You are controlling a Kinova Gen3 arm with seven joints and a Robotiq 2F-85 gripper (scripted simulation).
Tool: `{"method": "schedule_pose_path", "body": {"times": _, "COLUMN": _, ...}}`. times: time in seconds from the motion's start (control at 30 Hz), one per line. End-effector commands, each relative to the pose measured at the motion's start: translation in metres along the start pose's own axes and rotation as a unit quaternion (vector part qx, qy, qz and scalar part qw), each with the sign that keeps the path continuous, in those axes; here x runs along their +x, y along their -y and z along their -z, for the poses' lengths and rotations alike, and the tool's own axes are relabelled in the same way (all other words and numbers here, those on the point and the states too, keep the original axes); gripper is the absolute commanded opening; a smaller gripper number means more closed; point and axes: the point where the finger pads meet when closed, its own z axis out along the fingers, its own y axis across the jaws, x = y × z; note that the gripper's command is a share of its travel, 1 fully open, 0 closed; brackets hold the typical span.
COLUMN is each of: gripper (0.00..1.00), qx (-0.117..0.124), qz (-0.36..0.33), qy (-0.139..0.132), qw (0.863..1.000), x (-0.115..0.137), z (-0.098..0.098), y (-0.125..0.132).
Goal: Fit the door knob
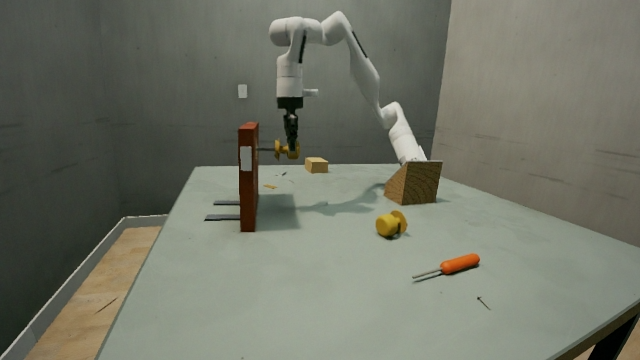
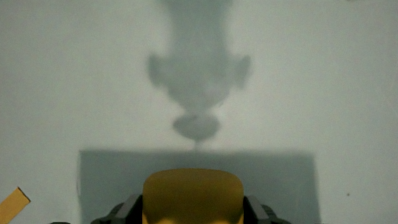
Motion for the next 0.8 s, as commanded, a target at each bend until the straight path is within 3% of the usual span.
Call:
{"method": "schedule_pose_path", "body": {"times": 0.0, "gripper": 0.63, "qx": 0.005, "qz": 0.004, "qy": 0.001, "qw": 1.000, "x": -0.0033, "z": -0.0009, "y": 0.0035}}
{"method": "schedule_pose_path", "body": {"times": 0.77, "gripper": 0.63, "qx": 0.006, "qz": 0.004, "qy": 0.000, "qw": 1.000, "x": -0.0072, "z": -0.0011, "y": 0.0039}}
